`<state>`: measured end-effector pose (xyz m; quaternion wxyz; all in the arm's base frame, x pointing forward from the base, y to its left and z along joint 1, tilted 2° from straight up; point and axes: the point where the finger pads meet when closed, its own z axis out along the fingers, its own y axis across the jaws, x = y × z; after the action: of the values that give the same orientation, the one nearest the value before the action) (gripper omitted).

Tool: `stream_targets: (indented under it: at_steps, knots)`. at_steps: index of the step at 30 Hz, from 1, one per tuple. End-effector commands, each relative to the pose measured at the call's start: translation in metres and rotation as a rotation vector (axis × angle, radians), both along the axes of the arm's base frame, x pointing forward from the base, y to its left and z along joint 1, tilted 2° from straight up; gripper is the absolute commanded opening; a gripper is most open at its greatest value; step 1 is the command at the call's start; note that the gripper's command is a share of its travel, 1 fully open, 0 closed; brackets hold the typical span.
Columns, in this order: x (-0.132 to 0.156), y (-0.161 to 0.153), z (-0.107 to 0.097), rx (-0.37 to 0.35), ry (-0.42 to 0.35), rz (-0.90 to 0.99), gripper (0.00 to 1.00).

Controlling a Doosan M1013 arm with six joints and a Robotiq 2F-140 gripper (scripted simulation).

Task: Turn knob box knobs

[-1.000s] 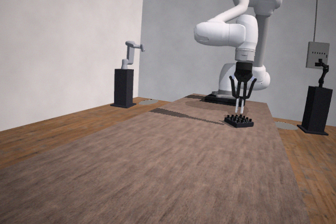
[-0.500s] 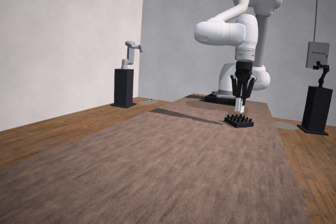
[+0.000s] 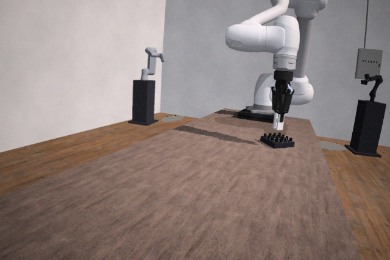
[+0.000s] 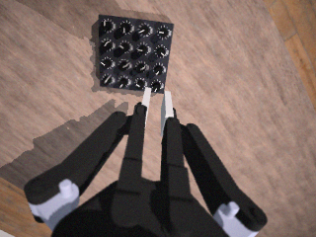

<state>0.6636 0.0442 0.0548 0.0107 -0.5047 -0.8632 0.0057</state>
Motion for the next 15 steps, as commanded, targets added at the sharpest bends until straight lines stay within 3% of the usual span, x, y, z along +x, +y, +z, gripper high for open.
stream_targets:
  at_steps: [1,15]
  knots:
    - [0.0000,0.0000,0.0012,-0.014,0.000,-0.156,0.12]
    - [0.0001,0.0000,0.0039,-0.023,-0.002,-0.545,0.12]
